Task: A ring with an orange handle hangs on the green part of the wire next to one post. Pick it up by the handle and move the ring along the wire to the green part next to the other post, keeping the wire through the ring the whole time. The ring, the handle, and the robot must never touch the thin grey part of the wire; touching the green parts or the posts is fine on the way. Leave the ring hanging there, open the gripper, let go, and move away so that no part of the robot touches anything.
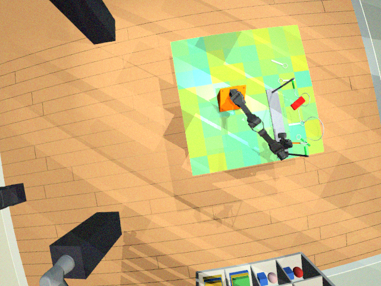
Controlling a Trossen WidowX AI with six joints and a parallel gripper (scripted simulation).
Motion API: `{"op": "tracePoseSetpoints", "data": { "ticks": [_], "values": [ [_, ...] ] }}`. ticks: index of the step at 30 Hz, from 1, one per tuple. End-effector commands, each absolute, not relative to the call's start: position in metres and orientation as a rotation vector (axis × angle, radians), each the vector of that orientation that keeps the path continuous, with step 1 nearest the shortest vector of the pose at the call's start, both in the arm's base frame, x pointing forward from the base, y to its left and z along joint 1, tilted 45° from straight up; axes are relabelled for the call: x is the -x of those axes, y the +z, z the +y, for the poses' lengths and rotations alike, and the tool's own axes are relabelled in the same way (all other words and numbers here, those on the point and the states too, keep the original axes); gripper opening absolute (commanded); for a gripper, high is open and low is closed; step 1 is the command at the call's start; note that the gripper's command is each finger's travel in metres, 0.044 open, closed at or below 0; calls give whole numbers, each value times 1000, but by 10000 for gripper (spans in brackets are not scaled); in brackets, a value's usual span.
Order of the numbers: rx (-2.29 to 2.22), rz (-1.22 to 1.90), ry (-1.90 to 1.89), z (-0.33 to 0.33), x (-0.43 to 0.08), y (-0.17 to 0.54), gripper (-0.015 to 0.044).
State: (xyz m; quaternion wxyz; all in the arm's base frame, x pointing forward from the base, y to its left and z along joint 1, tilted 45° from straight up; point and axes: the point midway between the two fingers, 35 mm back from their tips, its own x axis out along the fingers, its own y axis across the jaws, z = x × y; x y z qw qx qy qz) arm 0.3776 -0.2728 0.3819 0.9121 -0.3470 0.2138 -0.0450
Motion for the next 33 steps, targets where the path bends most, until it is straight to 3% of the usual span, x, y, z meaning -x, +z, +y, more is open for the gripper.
{"op": "tracePoseSetpoints", "data": {
  "ticks": [1,33],
  "values": [
    [672,440,-81,-262,-375,380,-150],
    [74,488,87,-177,-367,346,-150]
  ]
}}
